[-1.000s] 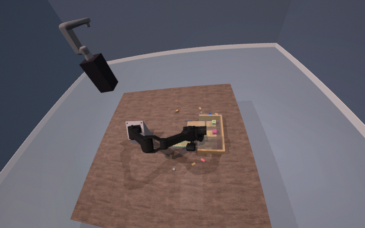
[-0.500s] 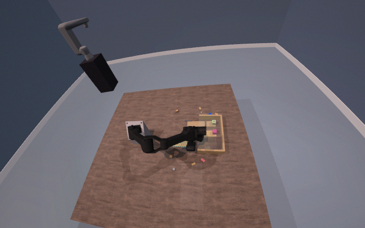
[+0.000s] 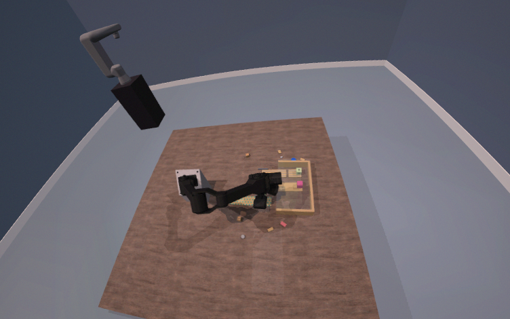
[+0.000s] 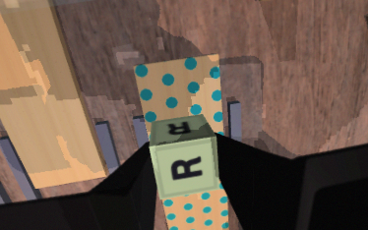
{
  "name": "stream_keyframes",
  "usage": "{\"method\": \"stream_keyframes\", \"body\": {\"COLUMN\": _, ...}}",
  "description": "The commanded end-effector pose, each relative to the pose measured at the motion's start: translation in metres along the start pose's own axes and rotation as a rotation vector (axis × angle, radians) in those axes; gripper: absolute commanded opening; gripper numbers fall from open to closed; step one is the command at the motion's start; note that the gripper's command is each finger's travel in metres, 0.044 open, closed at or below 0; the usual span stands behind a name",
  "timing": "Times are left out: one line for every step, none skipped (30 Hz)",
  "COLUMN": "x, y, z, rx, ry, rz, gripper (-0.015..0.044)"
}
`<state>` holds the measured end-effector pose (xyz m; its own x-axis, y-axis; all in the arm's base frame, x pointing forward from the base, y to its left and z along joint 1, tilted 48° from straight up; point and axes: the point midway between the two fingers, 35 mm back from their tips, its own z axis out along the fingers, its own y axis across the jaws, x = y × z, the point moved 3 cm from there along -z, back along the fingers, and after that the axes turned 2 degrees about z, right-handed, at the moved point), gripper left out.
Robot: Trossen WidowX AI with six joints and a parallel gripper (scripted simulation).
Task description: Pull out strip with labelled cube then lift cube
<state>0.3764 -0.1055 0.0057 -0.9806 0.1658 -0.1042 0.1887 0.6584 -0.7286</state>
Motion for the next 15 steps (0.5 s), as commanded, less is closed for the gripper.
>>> {"method": "stream_keyframes", "body": {"x": 0.019, "y": 0.0, "z": -0.014, "rx": 0.001, "ry": -0.002, "rz": -0.002, "gripper": 0.0}}
{"method": "stream_keyframes", "body": {"x": 0.023, "y": 0.0, "z": -0.016, "rx": 0.001, "ry": -0.001, "rz": -0.003, "gripper": 0.0}}
{"method": "stream_keyframes", "body": {"x": 0.027, "y": 0.0, "z": -0.018, "rx": 0.002, "ry": -0.001, "rz": -0.004, "gripper": 0.0}}
{"method": "stream_keyframes", "body": {"x": 0.029, "y": 0.0, "z": -0.019, "rx": 0.002, "ry": -0.001, "rz": -0.004, "gripper": 0.0}}
{"method": "stream_keyframes", "body": {"x": 0.029, "y": 0.0, "z": -0.02, "rx": 0.002, "ry": -0.001, "rz": -0.004, "gripper": 0.0}}
{"method": "stream_keyframes", "body": {"x": 0.029, "y": 0.0, "z": -0.02, "rx": 0.002, "ry": -0.001, "rz": -0.004, "gripper": 0.0}}
{"method": "stream_keyframes", "body": {"x": 0.029, "y": 0.0, "z": -0.02, "rx": 0.002, "ry": -0.001, "rz": -0.004, "gripper": 0.0}}
{"method": "stream_keyframes", "body": {"x": 0.03, "y": 0.0, "z": -0.02, "rx": 0.002, "ry": -0.001, "rz": -0.004, "gripper": 0.0}}
{"method": "stream_keyframes", "body": {"x": 0.032, "y": 0.0, "z": -0.02, "rx": 0.002, "ry": -0.001, "rz": -0.004, "gripper": 0.0}}
{"method": "stream_keyframes", "body": {"x": 0.035, "y": 0.0, "z": -0.02, "rx": 0.002, "ry": -0.001, "rz": -0.004, "gripper": 0.0}}
{"method": "stream_keyframes", "body": {"x": 0.038, "y": 0.001, "z": -0.02, "rx": 0.002, "ry": -0.001, "rz": -0.004, "gripper": 0.0}}
{"method": "stream_keyframes", "body": {"x": 0.042, "y": 0.001, "z": -0.02, "rx": 0.002, "ry": -0.001, "rz": -0.004, "gripper": 0.0}}
{"method": "stream_keyframes", "body": {"x": 0.045, "y": 0.001, "z": -0.02, "rx": 0.002, "ry": -0.001, "rz": -0.005, "gripper": 0.0}}
{"method": "stream_keyframes", "body": {"x": 0.049, "y": 0.001, "z": -0.02, "rx": 0.002, "ry": 0.0, "rz": -0.005, "gripper": 0.0}}
{"method": "stream_keyframes", "body": {"x": 0.053, "y": 0.001, "z": -0.02, "rx": 0.002, "ry": 0.0, "rz": -0.005, "gripper": 0.0}}
